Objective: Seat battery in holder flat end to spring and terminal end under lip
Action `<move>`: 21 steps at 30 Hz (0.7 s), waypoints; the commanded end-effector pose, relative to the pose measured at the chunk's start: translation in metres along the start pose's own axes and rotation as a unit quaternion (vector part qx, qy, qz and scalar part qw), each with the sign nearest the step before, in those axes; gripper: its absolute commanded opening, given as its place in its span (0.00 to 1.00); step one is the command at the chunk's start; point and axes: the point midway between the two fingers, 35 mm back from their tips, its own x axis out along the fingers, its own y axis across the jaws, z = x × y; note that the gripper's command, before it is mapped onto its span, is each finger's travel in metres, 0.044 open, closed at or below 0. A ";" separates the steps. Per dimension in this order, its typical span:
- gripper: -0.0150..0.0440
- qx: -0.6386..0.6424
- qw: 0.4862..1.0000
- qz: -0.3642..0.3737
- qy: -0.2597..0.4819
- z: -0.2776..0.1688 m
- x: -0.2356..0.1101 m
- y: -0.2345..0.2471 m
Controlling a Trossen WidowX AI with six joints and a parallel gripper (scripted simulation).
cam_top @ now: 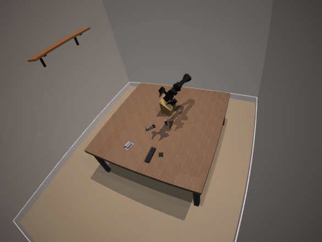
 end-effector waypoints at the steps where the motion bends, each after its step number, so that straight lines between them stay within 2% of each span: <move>1: 0.89 -0.003 1.000 0.003 0.008 -0.003 0.002 0.001; 4: 0.75 -0.043 0.991 0.045 0.117 -0.053 0.019 0.009; 8: 0.58 -0.080 0.944 0.135 0.289 -0.135 0.025 0.023; 15: 0.26 -0.040 0.796 0.314 0.516 -0.240 -0.020 0.049; 19: 0.25 0.038 0.694 0.405 0.594 -0.268 -0.055 0.064; 21: 0.25 0.072 0.661 0.430 0.611 -0.272 -0.065 0.069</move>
